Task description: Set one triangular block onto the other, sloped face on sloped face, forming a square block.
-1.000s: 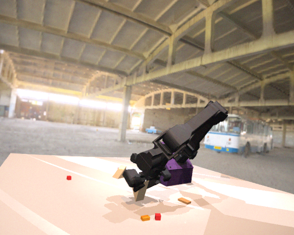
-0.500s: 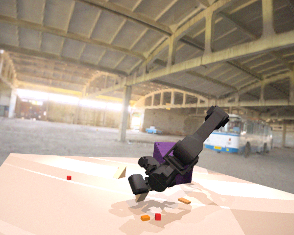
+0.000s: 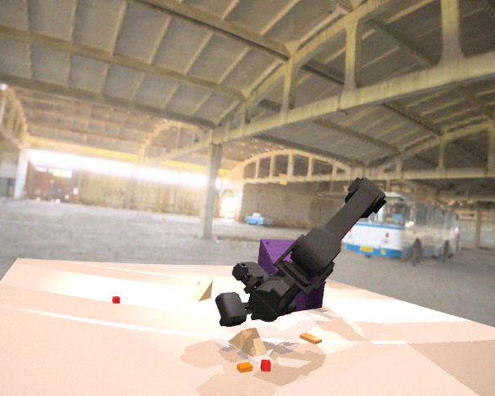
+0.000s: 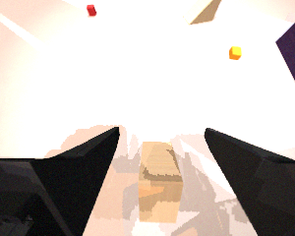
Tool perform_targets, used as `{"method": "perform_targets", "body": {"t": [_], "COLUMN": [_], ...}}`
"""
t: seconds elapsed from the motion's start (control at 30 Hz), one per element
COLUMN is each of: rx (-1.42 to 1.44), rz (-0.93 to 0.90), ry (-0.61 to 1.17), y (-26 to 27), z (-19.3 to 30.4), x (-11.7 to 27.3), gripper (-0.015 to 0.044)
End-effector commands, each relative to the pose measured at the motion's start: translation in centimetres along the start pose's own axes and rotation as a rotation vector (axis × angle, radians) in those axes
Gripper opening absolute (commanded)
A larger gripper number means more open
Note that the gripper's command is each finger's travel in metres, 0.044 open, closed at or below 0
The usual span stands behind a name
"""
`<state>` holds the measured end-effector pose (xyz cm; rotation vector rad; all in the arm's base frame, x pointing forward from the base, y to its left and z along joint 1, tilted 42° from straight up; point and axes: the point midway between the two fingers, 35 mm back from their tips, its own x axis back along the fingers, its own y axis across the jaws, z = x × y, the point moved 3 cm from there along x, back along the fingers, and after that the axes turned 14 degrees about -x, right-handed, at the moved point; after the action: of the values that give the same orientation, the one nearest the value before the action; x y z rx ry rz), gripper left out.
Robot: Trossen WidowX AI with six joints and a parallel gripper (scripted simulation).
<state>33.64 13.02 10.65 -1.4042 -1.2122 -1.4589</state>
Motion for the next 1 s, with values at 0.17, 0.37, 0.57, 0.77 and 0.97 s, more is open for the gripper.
{"method": "perform_targets", "body": {"t": [0.17,0.37,0.57,0.77,0.97], "rx": [0.003,0.0,0.056,0.222,0.077], "rz": [0.0,-0.002,0.124,0.529,0.508], "ry": [-0.001,-0.004,0.069,0.569,1.234], "y": [0.6,1.9,1.7,-0.2,1.0], "z": [-1.4,-7.1,-7.2,-8.3,-9.4], "x": [1.4,6.8,4.5,-1.5,-4.1], "gripper": [0.044,0.044,0.044,0.044,0.044]}}
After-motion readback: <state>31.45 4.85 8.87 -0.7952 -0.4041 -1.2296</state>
